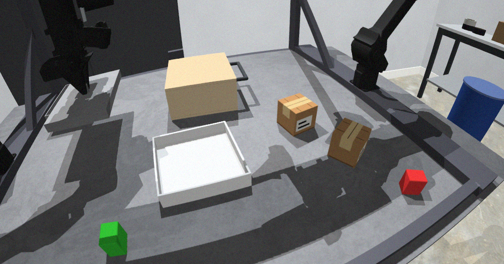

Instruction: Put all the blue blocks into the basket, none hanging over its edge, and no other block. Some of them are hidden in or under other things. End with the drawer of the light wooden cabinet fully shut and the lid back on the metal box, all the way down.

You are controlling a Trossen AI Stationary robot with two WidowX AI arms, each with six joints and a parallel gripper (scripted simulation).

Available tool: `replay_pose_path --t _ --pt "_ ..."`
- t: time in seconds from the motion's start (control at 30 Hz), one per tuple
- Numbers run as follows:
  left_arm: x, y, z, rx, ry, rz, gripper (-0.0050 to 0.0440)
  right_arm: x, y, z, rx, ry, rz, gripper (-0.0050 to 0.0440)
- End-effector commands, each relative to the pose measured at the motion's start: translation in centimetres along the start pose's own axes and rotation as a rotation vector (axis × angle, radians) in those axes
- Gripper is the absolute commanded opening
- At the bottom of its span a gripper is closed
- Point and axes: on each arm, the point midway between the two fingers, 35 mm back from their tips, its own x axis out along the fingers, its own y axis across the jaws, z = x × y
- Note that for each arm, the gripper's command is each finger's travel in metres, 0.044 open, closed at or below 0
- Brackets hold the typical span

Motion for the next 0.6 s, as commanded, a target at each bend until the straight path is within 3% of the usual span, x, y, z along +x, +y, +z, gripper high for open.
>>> replay_pose_path --t 0.0,0.23,0.27,0.3,0.33,0.57 --pt "-0.2 0.0 1.5 -0.002 -0.037 0.001 0.0400 -0.8 -2.7 0.7 -0.005 -0.039 0.017 -0.0050" --pt "-0.2 0.0 1.5 -0.002 -0.037 0.001 0.0400 -0.5 -7.5 0.8 -0.004 -0.039 0.007 -0.0050" --pt "-0.2 0.0 1.5 -0.002 -0.037 0.001 0.0400 1.8 -8.2 0.0 -0.004 0.035 0.008 -0.0050" --pt "-0.2 0.0 1.5 -0.002 -0.037 0.001 0.0400 2.9 -8.8 0.0 -0.004 0.033 0.008 -0.0050" --pt "-0.2 0.0 1.5 -0.002 -0.037 0.001 0.0400 2.6 -9.5 0.7 -0.004 -0.015 0.006 -0.0050" --pt "-0.2 0.0 1.5 -0.002 -0.037 0.001 0.0400 4.9 -12.7 0.0 -0.005 -0.020 0.005 -0.0050"
